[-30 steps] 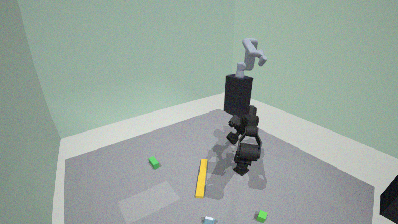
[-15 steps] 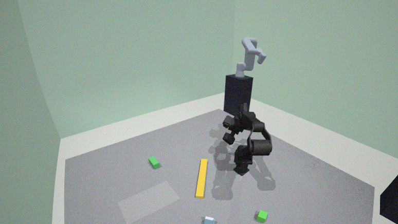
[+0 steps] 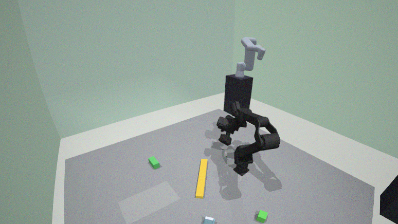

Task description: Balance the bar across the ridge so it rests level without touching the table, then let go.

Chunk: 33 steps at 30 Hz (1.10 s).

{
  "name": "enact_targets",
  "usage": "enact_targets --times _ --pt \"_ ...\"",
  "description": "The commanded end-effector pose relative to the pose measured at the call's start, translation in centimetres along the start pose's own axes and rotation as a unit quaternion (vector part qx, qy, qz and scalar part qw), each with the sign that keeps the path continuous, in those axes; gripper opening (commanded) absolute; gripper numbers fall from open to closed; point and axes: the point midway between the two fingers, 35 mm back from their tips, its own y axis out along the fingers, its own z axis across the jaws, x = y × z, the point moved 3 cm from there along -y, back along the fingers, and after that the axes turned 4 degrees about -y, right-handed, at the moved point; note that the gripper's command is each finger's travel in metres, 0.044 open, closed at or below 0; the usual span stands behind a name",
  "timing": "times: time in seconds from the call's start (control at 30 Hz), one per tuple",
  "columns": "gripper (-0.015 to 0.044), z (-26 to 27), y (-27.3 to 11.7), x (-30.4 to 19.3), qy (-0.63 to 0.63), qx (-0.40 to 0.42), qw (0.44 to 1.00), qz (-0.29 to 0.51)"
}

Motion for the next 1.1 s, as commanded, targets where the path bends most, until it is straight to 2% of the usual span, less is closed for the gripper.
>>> enact_targets --times 0.0,1.07 --pt "0.0315 0.4 0.2 0.8 -0.025 0.020 0.999 0.000" --pt "0.0315 5.8 1.1 6.7 -0.235 0.172 0.957 -0.001"
